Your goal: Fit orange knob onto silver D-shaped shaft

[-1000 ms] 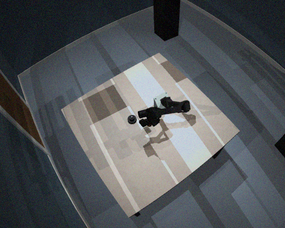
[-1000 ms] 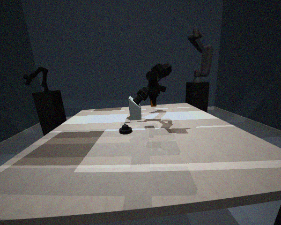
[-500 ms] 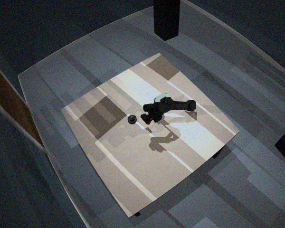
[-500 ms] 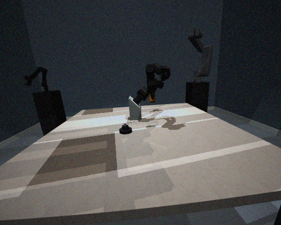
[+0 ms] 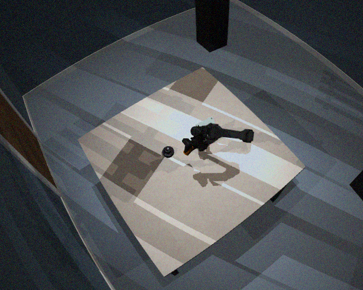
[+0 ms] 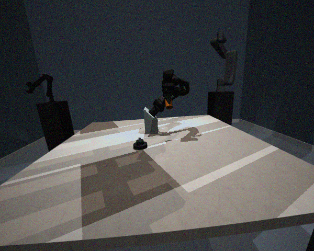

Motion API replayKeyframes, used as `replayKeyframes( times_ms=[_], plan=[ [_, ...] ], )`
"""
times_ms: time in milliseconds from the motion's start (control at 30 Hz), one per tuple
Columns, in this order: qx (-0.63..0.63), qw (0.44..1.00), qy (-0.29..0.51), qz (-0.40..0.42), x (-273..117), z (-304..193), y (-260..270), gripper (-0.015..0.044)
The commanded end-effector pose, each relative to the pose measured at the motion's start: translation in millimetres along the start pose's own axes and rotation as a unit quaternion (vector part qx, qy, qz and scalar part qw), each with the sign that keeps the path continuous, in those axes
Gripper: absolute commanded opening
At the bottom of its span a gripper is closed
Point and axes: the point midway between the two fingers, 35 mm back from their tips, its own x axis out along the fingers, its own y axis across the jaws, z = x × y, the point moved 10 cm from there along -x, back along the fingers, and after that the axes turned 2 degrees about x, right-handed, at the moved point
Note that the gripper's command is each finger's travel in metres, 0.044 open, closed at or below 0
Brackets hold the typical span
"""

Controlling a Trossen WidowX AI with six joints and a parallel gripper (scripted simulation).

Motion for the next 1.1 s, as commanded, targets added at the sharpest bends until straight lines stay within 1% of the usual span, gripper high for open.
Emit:
replayKeyframes(
  times_ms=[0, 133, 400, 767, 800, 1067],
  plan=[
    [0.001, 0.999, -0.003, -0.048, -6.6, -2.3, 3.5, 0.0],
    [0.0, 0.997, -0.004, -0.083, -10.9, -3.8, 6.3, 0.0],
    [0.0, 0.996, -0.004, -0.09, -10.7, -3.9, 8.0, 0.0],
    [0.0, 0.99, -0.006, -0.144, -7.4, -4.2, 22.3, 0.0],
    [0.0, 0.992, -0.007, -0.126, -8.2, -4.0, 18.3, 0.0],
    [0.0, 0.992, -0.007, -0.126, -8.2, -4.0, 18.3, 0.0]
  ],
)
